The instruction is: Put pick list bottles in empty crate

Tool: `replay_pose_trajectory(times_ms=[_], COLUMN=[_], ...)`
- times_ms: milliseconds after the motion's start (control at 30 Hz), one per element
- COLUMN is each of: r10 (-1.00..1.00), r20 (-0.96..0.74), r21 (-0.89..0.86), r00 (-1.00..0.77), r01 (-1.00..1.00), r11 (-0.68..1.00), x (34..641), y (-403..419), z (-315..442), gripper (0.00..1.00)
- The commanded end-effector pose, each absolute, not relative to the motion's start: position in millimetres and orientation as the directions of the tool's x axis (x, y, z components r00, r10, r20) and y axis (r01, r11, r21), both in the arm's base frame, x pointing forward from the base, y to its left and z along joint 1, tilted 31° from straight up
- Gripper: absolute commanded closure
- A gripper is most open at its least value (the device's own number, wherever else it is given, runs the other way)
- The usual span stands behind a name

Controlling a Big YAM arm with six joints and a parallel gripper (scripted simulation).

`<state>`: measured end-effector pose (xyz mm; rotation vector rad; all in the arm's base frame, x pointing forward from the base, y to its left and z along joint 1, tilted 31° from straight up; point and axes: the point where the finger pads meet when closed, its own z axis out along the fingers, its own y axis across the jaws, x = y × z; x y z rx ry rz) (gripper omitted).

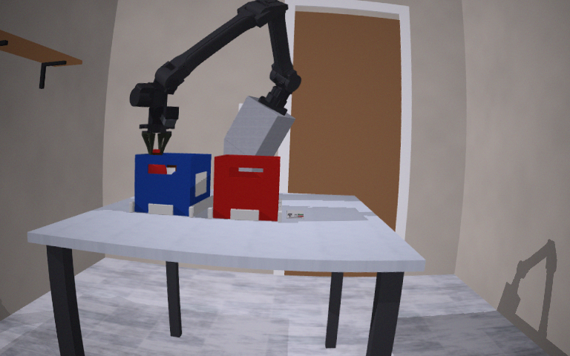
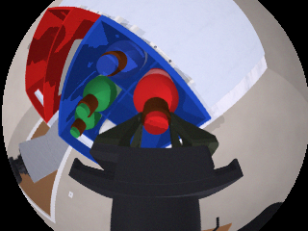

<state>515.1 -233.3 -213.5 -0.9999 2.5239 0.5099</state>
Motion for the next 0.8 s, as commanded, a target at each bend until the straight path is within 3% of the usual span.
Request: replay_pose_trajectory(times_ms=[0,767], r10=[-0.558,-0.56], r20=[-0.478,-0.478], r21=[0.171,0.164], r00=[-0.679,-0.676], r01=[-0.695,-0.696], r11=[0.699,0.699], x=[510.1,504.5], y=[-260.7,-277.5], z=[-172.3,-142.1], gripper=[1.0,1.0])
